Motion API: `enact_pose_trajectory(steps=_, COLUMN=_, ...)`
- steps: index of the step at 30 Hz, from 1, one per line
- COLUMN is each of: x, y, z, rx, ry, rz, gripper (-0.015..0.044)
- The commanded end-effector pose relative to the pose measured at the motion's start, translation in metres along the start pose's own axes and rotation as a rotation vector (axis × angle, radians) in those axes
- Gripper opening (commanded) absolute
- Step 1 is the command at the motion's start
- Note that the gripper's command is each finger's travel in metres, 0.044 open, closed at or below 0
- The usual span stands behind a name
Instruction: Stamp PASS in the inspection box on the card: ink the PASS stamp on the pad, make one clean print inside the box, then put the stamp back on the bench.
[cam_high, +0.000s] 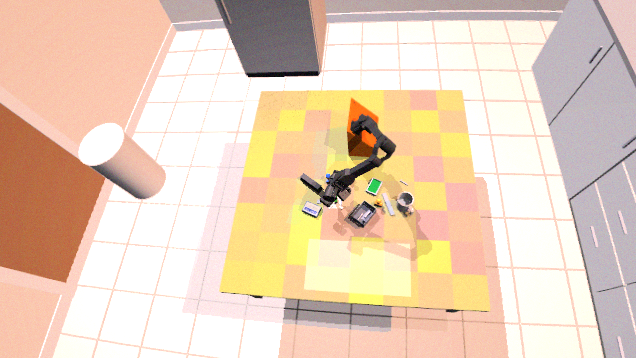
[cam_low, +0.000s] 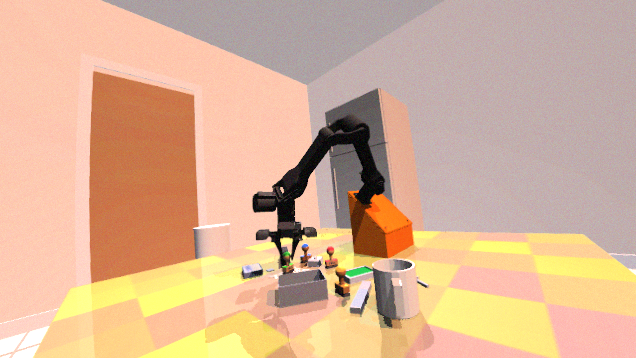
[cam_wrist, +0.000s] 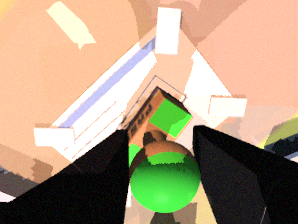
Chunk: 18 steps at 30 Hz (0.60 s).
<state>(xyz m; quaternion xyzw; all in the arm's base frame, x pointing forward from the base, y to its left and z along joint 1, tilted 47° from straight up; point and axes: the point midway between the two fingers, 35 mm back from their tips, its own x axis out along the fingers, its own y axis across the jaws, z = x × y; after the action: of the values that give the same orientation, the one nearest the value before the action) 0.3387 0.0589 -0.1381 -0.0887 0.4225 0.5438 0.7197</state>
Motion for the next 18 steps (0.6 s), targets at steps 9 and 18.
enact_pose_trajectory(steps=9, x=0.0034, y=0.0009, z=0.0004, rx=0.002, ry=-0.002, rz=0.003, gripper=0.0)
enact_pose_trajectory(steps=18, x=0.0051, y=0.0011, z=0.0003, rx=0.002, ry=-0.002, rz=0.003, gripper=0.0)
